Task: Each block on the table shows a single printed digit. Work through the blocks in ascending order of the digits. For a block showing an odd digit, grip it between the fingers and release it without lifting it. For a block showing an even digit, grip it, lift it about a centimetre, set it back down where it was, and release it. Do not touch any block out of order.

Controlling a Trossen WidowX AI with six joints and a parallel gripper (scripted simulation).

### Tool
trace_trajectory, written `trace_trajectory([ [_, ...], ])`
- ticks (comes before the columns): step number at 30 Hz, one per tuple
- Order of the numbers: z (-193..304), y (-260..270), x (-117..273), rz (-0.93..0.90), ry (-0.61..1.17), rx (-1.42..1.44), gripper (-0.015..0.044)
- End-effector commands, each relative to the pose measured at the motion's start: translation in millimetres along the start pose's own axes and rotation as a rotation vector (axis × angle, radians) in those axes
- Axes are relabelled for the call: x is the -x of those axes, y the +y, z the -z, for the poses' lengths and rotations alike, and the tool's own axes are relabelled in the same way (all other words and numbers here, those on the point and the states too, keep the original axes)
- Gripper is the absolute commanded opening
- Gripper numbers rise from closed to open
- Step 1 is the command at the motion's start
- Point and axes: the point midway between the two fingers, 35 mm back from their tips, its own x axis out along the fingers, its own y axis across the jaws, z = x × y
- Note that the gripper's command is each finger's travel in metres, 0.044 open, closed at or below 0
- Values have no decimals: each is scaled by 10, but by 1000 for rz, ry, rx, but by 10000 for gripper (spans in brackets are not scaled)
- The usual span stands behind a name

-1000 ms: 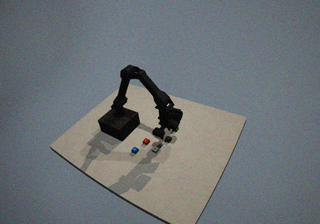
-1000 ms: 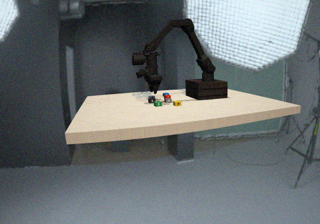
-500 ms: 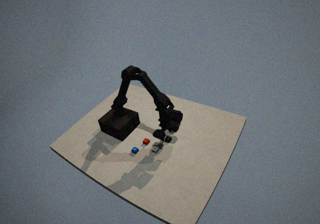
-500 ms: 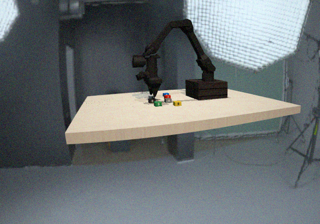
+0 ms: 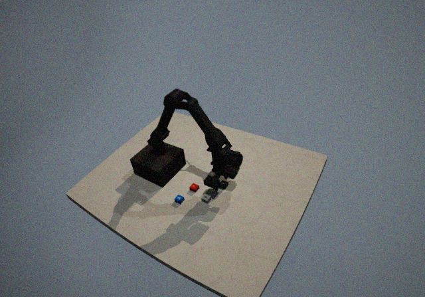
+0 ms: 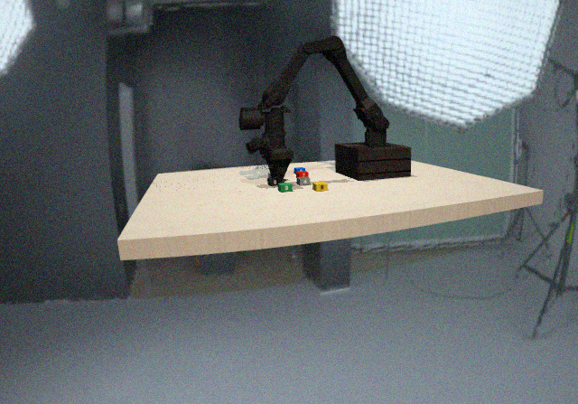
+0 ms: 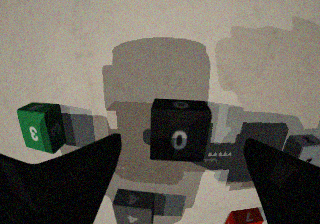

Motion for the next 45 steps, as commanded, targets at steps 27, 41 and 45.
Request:
trace_trajectory([
  [27,5,0,-25,0,0,-5,120],
  [41,3,1,125,1,0,-5,120],
  [45,3,1,125,1,0,-5,120],
])
